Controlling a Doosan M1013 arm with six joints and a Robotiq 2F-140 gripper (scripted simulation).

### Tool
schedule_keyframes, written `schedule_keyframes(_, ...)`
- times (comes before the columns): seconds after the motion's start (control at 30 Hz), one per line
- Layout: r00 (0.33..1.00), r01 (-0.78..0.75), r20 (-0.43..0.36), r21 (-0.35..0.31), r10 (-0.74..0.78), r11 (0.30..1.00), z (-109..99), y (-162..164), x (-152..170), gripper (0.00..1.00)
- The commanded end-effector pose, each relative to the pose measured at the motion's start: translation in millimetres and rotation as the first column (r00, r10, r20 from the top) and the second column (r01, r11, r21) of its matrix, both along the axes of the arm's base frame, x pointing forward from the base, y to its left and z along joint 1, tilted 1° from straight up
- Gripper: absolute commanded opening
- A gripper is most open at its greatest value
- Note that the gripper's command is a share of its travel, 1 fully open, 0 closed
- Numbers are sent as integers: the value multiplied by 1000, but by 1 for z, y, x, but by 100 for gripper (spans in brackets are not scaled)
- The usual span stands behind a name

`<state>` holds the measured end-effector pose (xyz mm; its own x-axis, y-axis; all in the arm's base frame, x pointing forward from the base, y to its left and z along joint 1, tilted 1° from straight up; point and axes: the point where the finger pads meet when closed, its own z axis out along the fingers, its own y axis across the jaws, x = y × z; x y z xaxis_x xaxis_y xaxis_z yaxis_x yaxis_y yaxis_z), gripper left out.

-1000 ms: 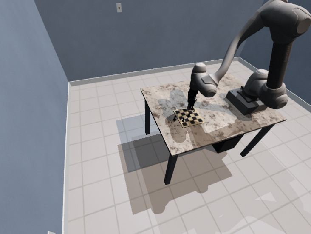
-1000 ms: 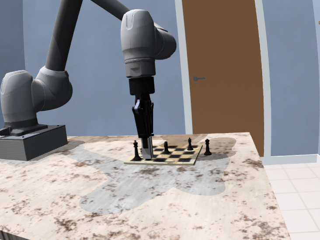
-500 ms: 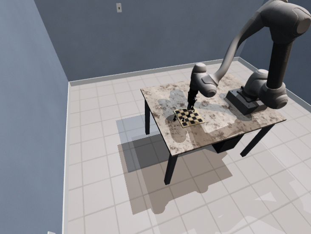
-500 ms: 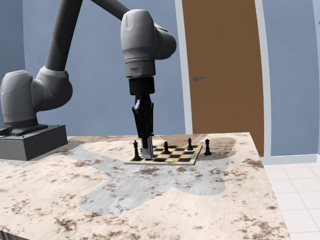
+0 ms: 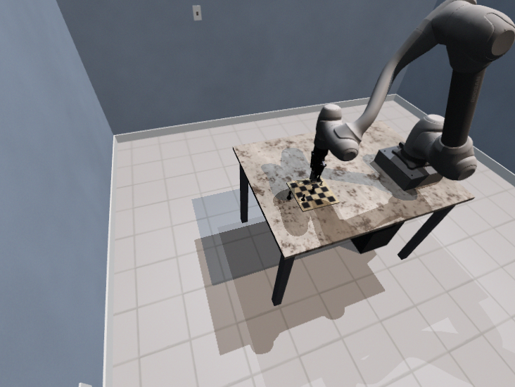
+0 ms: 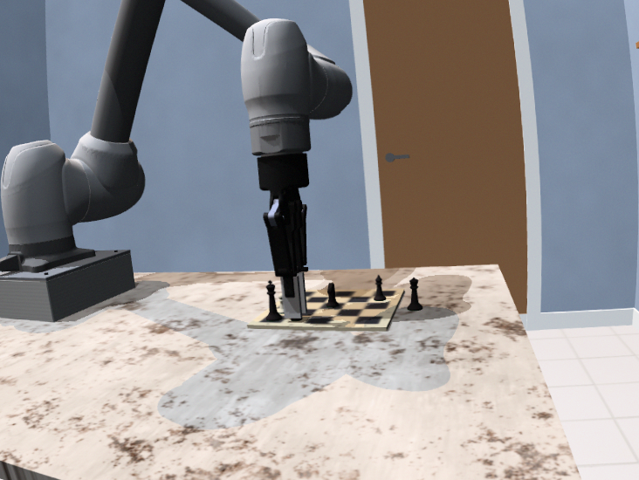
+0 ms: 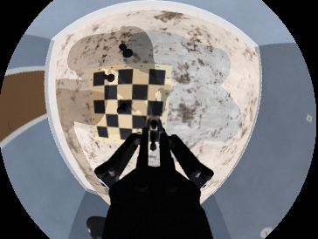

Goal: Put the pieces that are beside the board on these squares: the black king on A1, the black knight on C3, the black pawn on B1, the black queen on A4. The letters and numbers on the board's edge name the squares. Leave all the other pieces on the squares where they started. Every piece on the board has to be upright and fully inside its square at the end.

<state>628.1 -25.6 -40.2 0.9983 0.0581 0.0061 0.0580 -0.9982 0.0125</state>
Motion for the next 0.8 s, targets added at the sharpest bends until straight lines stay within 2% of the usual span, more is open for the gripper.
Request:
schedule_keyframes(0.0, 1000, 0, 0, 0, 0, 1000, 0, 0, 0, 20)
schedule_keyframes(0.2, 1000, 0, 0, 0, 0, 1000, 5, 0, 0, 20)
schedule_keyframes(0.43, 1000, 0, 0, 0, 0, 1000, 32, 0, 0, 20)
schedule_keyframes(0.5, 1000, 0, 0, 0, 0, 1000, 32, 0, 0, 20)
schedule_keyframes(0.77, 1000, 0, 0, 0, 0, 1000, 74, 1, 0, 20)
